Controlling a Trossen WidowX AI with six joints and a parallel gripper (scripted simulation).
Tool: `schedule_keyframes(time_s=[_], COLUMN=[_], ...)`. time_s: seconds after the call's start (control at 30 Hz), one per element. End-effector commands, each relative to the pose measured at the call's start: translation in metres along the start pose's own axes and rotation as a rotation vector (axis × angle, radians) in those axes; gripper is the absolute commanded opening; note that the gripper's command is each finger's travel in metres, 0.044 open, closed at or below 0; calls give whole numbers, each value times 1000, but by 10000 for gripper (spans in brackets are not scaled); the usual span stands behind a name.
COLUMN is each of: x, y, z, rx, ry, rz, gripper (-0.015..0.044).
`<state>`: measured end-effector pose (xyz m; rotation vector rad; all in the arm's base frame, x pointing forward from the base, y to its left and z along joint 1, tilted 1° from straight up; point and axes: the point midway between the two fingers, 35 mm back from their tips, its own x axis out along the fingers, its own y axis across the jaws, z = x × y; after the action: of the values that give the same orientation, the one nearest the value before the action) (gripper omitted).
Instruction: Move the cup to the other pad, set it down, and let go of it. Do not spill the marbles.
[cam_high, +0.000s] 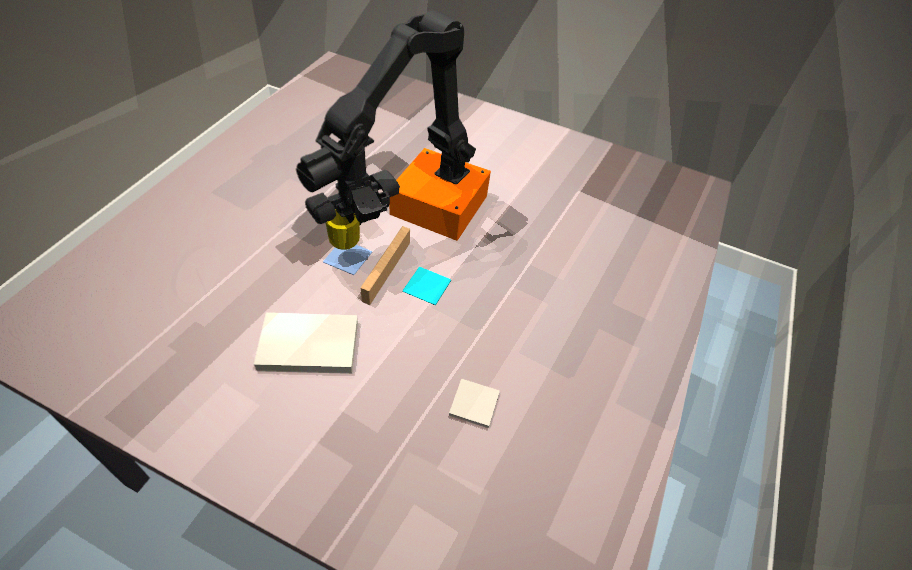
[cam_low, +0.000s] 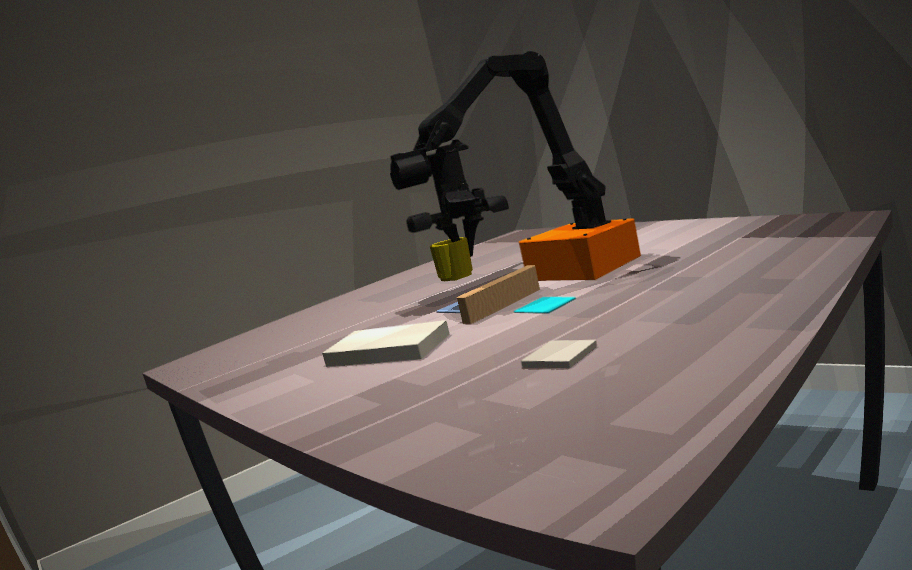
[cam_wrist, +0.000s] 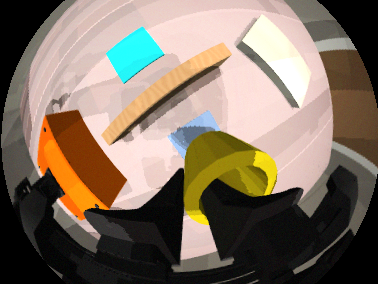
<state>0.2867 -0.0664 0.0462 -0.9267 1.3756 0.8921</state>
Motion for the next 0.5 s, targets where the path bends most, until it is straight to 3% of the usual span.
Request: schedule_keyframes(time_s=[0.0, 0.47], x=[-14, -15], y=[0, -1], z=[0, 0], rx=[-5, 1], ry=[-3, -1], rz=[-3, -3], gripper=[0, 0])
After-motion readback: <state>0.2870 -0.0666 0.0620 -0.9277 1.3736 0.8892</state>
